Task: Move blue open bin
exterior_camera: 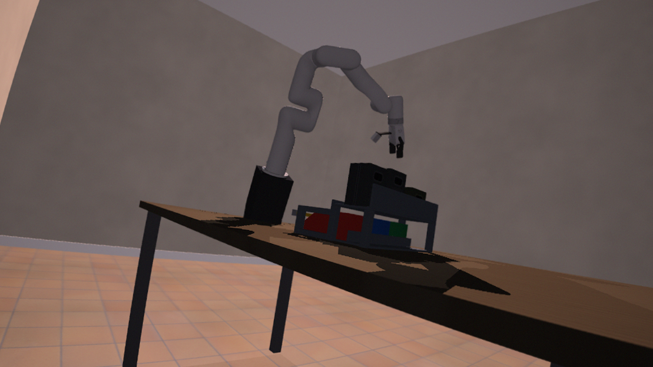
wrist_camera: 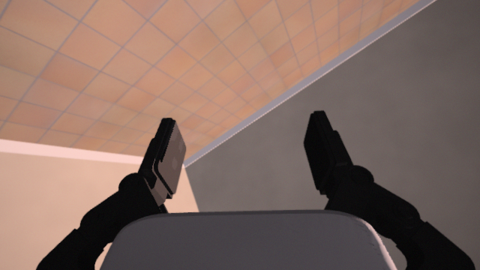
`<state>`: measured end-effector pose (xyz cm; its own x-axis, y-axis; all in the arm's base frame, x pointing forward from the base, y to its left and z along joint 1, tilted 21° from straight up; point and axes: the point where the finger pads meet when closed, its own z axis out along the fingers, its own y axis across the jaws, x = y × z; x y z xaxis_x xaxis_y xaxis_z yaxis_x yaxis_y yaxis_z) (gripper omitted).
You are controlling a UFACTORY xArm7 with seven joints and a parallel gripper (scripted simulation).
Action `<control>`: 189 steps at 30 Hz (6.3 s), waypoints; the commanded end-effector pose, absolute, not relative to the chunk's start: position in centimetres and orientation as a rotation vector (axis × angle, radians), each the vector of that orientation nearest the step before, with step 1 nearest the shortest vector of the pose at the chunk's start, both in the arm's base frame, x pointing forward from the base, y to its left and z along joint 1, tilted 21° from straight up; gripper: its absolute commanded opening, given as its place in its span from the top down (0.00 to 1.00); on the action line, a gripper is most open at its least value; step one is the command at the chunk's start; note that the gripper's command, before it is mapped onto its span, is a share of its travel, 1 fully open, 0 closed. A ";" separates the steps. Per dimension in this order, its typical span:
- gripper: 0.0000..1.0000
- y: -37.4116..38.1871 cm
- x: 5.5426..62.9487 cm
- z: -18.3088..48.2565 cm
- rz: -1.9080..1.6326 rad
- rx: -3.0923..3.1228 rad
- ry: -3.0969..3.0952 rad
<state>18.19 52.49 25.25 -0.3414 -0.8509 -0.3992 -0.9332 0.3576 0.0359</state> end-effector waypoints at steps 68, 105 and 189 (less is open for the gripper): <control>0.00 50.9 13.2 40.0 0.548 -0.541 2.565; 0.00 48.8 12.9 49.6 0.619 0.161 2.541; 0.00 49.2 13.0 47.6 0.636 1.724 1.875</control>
<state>13.07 49.20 47.45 -0.0667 0.9961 -0.0580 0.7568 0.0884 0.6476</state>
